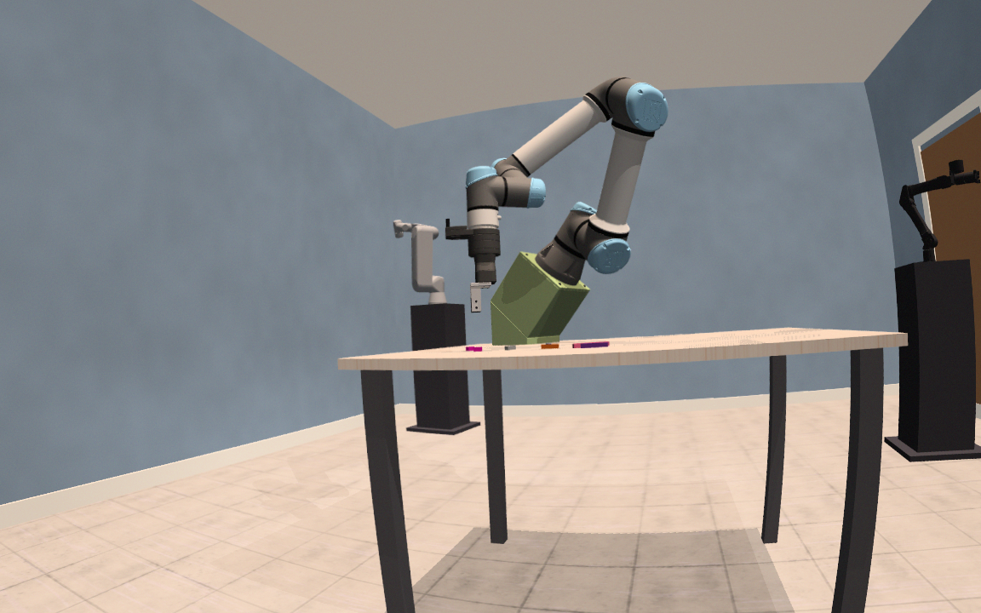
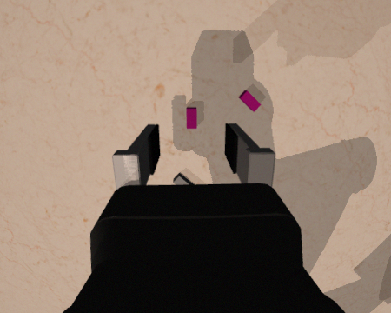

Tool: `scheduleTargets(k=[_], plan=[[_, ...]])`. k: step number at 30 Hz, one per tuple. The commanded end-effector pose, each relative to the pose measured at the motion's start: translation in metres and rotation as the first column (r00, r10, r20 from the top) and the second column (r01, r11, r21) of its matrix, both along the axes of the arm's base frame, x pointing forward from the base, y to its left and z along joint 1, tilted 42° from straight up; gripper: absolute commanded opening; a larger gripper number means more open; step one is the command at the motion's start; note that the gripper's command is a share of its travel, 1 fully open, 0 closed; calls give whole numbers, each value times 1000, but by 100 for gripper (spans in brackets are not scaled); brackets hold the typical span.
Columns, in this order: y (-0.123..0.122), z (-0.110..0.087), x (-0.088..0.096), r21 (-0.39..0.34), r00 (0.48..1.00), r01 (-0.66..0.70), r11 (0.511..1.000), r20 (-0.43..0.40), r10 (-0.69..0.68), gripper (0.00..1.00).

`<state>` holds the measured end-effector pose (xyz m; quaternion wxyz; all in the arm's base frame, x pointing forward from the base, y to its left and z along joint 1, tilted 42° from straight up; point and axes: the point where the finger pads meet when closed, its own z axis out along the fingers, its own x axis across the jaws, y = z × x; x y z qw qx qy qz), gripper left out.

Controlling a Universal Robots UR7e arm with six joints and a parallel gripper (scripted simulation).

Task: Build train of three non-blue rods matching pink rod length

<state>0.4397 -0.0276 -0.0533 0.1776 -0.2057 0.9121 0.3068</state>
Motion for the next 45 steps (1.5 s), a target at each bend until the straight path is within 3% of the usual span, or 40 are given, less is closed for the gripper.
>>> scheduleTargets(k=[1, 24, 37, 45], plan=[[0, 0, 0, -1, 1000, 1, 1000, 1, -1, 100], [0, 0, -1, 10, 998, 45, 999, -36, -44, 100], [3, -1, -4, 34, 970, 192, 981, -162, -184, 100], [8, -1, -9, 36, 888, 366, 930, -313, -337, 100]])
